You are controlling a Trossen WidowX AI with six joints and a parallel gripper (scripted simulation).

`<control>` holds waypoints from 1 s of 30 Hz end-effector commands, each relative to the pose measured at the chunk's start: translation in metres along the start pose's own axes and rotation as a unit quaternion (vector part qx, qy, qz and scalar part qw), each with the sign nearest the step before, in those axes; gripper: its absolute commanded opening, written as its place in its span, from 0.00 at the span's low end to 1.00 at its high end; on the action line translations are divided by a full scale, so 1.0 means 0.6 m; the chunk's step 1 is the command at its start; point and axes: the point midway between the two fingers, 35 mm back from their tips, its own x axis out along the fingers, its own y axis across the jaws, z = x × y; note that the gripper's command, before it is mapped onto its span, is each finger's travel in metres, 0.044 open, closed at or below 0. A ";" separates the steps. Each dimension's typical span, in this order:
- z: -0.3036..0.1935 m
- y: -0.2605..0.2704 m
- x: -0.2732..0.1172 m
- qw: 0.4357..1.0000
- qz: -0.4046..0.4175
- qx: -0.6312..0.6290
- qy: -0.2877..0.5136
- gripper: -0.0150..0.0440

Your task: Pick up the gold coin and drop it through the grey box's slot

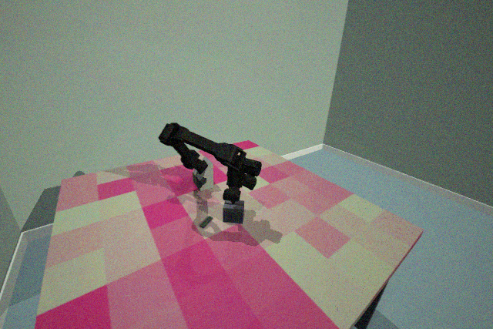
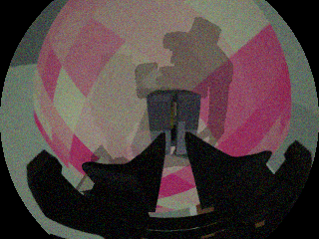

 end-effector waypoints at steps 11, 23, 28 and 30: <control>0.000 0.000 -0.011 1.000 0.000 0.000 0.000 0.66; -0.006 0.002 -0.103 1.000 -0.001 -0.002 0.003 1.00; -0.006 0.002 -0.103 1.000 -0.001 -0.002 0.003 1.00; -0.006 0.002 -0.103 1.000 -0.001 -0.002 0.003 1.00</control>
